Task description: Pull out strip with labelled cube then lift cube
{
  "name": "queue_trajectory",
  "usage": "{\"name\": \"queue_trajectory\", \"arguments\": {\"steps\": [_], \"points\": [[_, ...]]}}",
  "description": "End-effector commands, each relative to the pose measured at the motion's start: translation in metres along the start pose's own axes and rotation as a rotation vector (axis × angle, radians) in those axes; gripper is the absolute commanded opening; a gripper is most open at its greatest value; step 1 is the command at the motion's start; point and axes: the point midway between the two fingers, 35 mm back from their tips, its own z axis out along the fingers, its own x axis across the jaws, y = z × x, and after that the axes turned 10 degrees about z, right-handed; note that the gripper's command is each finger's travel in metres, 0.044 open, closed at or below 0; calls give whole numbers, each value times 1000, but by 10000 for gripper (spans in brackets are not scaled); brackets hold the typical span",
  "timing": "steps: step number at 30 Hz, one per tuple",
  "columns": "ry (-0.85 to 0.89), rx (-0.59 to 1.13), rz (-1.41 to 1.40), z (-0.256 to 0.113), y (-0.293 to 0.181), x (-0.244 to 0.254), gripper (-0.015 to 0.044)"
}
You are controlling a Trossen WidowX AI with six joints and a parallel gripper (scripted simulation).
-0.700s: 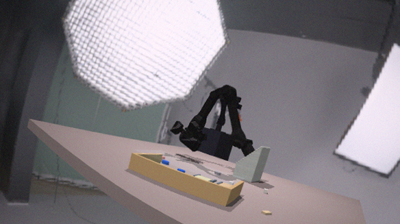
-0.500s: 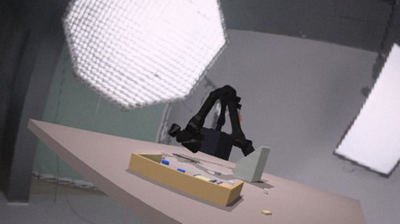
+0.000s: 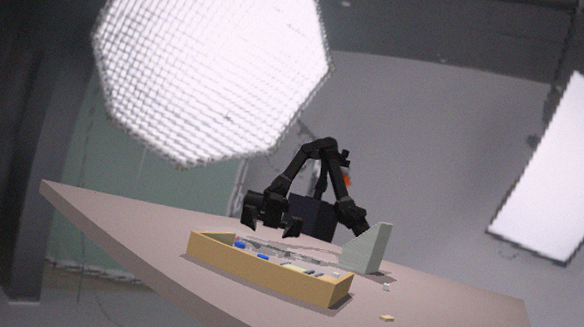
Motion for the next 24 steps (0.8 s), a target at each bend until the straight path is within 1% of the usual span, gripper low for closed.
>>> {"name": "queue_trajectory", "arguments": {"steps": [1, 8, 14, 19, 24], "points": [[49, 97, 26, 31, 11, 19, 400], [43, 254, 32, 75, 44, 59, 400], [-88, 339, 61, 97, 74, 90, 400], [-248, 335, 105, 103, 103, 118, 400], [-421, 255, 175, 95, 135, 149, 400]]}}
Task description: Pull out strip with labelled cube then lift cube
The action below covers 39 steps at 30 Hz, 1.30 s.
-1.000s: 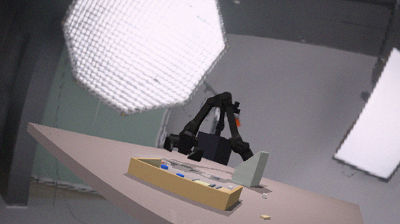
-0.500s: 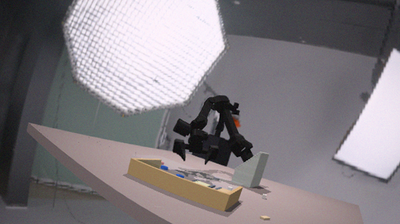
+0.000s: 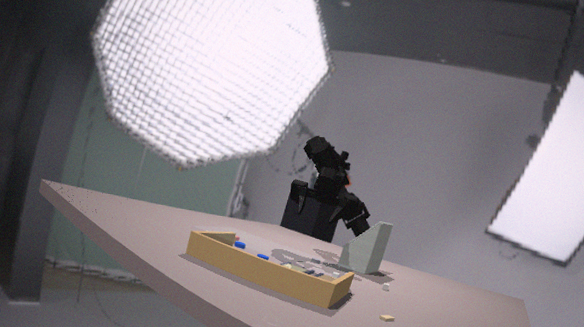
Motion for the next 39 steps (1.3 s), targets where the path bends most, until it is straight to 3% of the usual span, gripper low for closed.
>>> {"name": "queue_trajectory", "arguments": {"steps": [1, 6, 28, 31, 39], "points": [[-112, -67, 88, -22, 13, 22, 400], [-202, -161, 191, -49, 23, 40, 400], [-202, -161, 191, -49, 23, 40, 400], [-199, -103, 175, -38, 27, 41, 321], [-187, 247, 106, 18, 28, 32, 111]]}}
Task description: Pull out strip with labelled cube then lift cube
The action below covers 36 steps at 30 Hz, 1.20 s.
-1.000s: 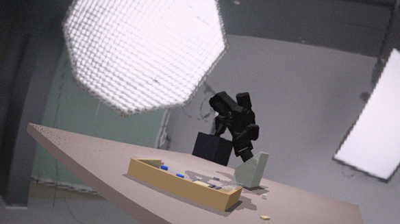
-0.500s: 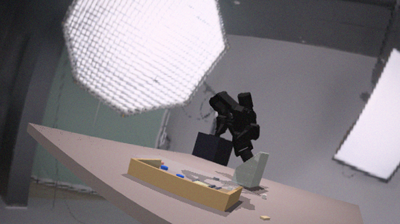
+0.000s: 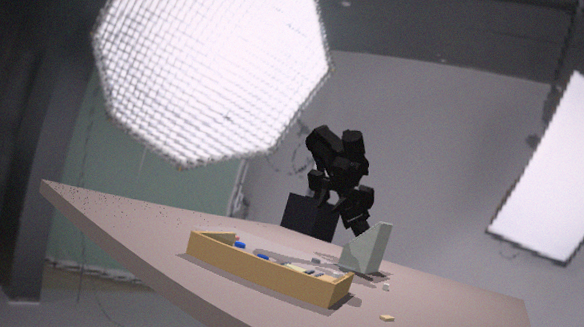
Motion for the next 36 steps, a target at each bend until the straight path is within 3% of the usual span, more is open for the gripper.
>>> {"name": "queue_trajectory", "arguments": {"steps": [1, 4, 12, 36], "points": [[-1, 212, -51, 33, -1, 0, 85], [-8, 352, -78, 52, -6, -6, 6], [-28, 712, -125, 87, -27, -30, 0], [-27, 720, -126, 103, -35, -29, 0]]}}
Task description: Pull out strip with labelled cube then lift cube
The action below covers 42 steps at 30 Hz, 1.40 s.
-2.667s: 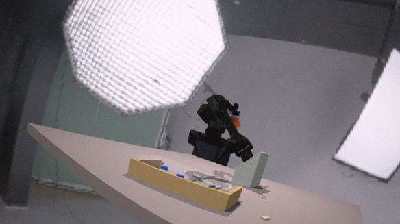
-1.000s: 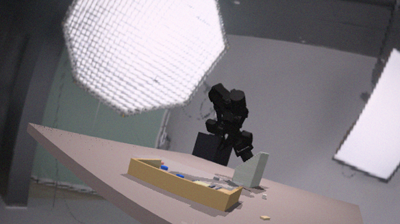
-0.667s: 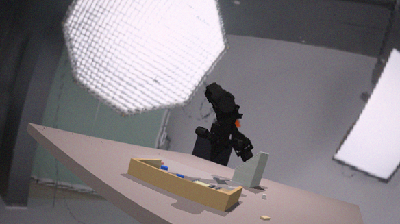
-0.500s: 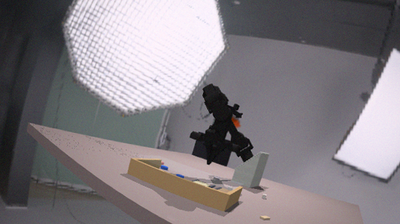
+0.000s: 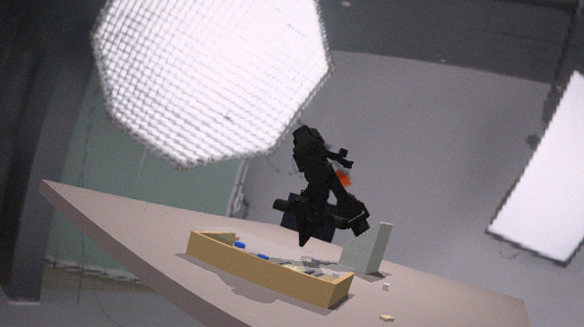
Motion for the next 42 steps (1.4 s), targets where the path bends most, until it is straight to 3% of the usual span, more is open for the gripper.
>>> {"name": "queue_trajectory", "arguments": {"steps": [1, 32, 42], "points": [[3, 3, -8, 7, 0, 3, 0], [-1, 3, -8, 58, 1, 2, 0], [-1, 3, -8, 59, 1, 2, 0]]}}
